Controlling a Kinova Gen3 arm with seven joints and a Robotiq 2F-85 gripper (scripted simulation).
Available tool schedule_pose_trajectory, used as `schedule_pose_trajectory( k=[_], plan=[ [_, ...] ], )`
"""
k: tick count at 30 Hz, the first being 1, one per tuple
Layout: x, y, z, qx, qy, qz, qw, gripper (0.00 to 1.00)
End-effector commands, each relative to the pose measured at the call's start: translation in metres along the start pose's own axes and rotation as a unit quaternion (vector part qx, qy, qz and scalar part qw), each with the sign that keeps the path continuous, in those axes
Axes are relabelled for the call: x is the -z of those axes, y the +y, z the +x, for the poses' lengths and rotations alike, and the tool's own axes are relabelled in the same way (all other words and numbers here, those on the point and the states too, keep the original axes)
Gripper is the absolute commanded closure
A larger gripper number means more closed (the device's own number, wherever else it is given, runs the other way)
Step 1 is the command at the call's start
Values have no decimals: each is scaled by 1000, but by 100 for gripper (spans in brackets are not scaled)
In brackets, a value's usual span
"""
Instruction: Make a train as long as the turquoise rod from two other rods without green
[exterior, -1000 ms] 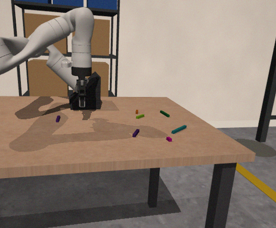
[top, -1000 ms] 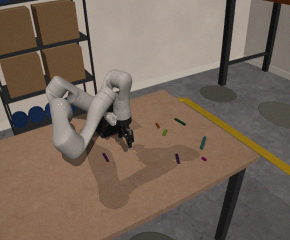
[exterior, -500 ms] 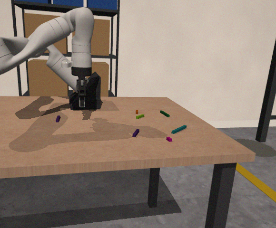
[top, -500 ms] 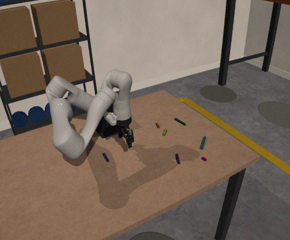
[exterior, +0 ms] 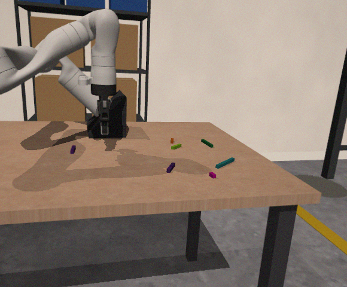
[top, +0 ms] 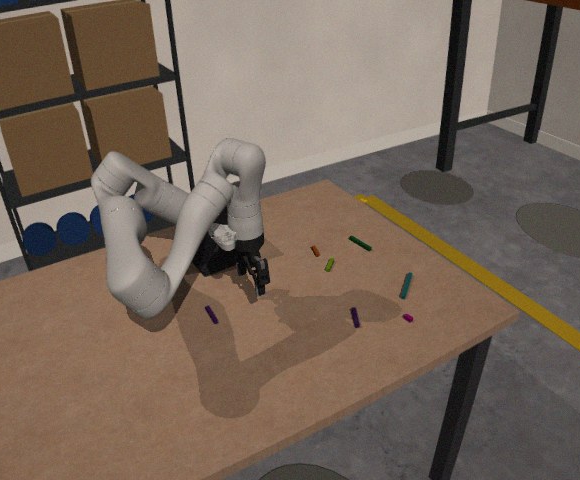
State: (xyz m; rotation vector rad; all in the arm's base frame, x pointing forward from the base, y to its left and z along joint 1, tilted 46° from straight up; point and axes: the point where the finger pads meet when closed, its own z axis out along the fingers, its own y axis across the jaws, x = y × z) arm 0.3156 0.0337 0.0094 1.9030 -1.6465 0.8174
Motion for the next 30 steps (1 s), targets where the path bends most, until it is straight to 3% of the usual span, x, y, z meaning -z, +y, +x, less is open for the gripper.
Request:
schedule_pose_trajectory(
  k=[1,10,12,15,20,27,29,30],
  plan=[
    [2,1,-7,13,-2,0,1000,0],
    [10,8,-57,123,-12,0,992,0],
    [10,8,-57,123,-12,0,992,0],
    [13,15,-81,179,-16,0,984,0],
    [18,30,-126,284,-19,1,959,0],
    [19,61,-185,426,-17,2,905,0],
    [19,61,-185,426,-17,2,905,0],
    [19,66,-192,444,-16,2,896,0]
  ],
)
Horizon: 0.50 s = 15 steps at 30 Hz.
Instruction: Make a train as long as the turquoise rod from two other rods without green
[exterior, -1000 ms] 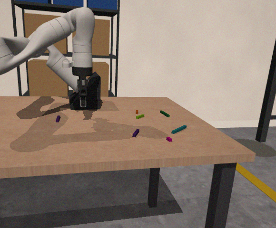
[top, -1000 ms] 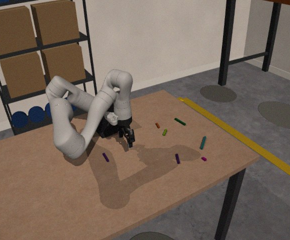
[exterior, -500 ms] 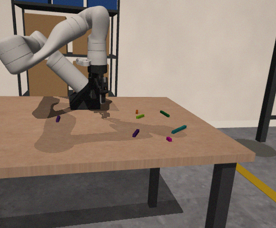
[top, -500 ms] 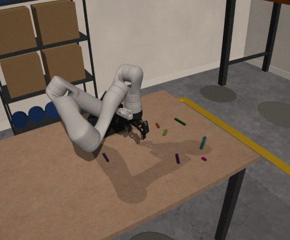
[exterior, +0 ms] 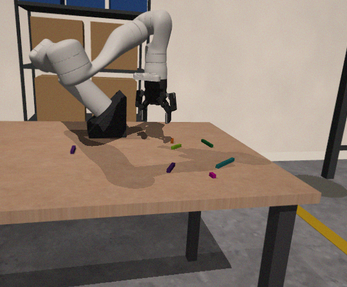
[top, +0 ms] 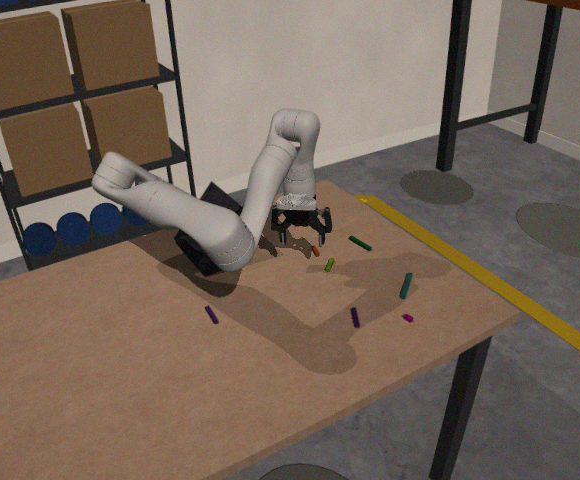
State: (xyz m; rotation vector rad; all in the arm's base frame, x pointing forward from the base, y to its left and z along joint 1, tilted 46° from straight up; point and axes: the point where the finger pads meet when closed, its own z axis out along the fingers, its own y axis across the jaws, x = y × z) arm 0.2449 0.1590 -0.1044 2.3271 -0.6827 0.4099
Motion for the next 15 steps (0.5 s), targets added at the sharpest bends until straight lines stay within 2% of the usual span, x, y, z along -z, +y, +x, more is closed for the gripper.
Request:
schedule_pose_trajectory(
  k=[1,8,15],
  plan=[
    [0,-7,-29,50,4,-3,999,0],
    [-7,-16,-74,159,11,-9,987,0],
    [-12,-18,-94,206,15,-13,978,0]
  ],
)
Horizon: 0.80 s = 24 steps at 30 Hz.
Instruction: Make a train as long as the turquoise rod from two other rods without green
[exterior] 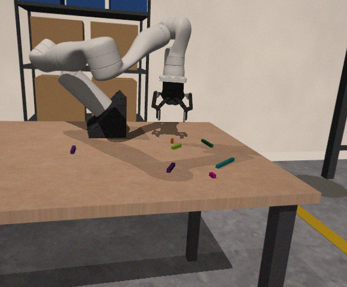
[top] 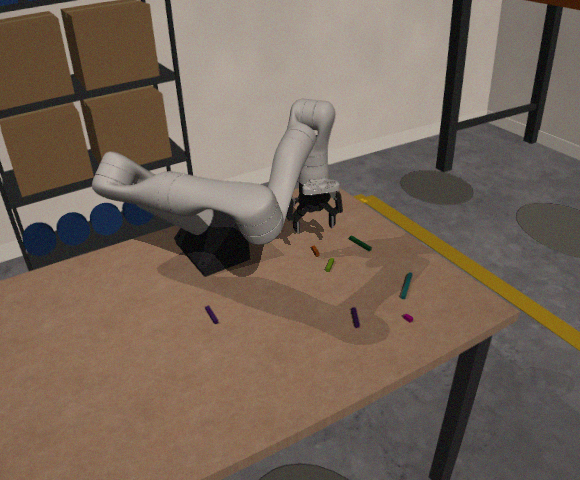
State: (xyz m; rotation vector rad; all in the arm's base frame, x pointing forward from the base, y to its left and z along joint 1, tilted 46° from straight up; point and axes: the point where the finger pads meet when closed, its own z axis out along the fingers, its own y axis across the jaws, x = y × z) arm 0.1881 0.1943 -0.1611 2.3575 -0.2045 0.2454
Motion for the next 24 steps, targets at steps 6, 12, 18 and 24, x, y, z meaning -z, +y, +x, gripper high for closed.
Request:
schedule_pose_trajectory(
  k=[6,12,18,24],
  plan=[
    [-1,-5,-13,21,4,-3,1000,0],
    [-1,-5,-13,21,4,-3,1000,76],
    [-1,-5,-13,21,4,-3,1000,76],
    [-1,-5,-13,21,4,-3,1000,76]
  ],
)
